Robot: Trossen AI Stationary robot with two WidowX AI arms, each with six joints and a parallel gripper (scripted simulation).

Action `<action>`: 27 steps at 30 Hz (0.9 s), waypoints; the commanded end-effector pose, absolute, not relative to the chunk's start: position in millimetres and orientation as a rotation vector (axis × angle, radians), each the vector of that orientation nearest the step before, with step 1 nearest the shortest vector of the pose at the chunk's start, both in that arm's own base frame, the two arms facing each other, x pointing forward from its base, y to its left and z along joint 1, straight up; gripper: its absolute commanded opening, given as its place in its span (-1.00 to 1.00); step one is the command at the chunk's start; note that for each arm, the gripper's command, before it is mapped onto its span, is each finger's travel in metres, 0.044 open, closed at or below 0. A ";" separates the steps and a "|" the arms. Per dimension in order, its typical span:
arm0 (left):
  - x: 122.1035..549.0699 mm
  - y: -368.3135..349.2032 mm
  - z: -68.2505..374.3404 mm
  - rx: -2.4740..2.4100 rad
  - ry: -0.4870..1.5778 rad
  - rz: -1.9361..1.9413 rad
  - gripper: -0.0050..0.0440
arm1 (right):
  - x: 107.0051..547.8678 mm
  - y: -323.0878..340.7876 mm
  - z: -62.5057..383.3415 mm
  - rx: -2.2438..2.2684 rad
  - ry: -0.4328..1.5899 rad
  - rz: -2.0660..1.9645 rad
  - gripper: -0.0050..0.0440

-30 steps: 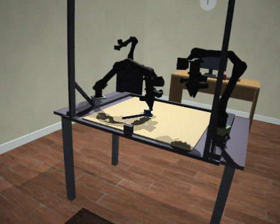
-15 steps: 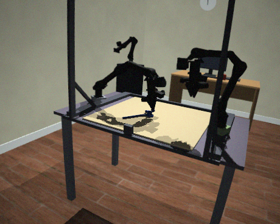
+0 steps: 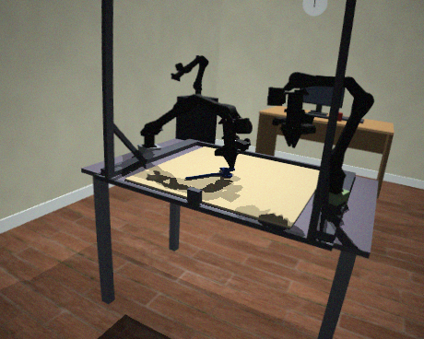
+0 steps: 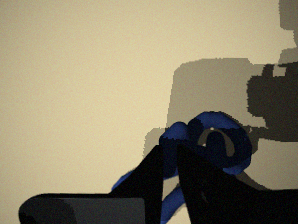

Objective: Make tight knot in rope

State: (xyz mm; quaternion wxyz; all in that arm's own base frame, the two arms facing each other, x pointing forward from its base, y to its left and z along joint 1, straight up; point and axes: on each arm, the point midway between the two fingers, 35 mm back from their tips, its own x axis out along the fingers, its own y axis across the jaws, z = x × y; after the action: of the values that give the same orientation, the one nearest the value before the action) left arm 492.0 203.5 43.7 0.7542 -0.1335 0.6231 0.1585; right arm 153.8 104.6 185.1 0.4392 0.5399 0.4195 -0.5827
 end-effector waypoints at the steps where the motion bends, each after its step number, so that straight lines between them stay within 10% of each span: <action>1: 495.6 205.1 50.0 -0.290 1.336 0.349 -0.65 | 154.1 104.1 188.3 1.353 1.036 -1.437 -0.39; 27: 496.1 205.3 34.3 -0.290 1.336 0.349 -0.65 | 154.1 104.1 188.3 1.353 1.036 -1.437 -0.39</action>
State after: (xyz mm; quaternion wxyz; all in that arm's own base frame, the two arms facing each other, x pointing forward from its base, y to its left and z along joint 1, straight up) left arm 492.5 203.9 19.6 0.7508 -0.1343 0.6272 0.1580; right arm 153.8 104.6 185.1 0.4392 0.5399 0.4195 -0.5827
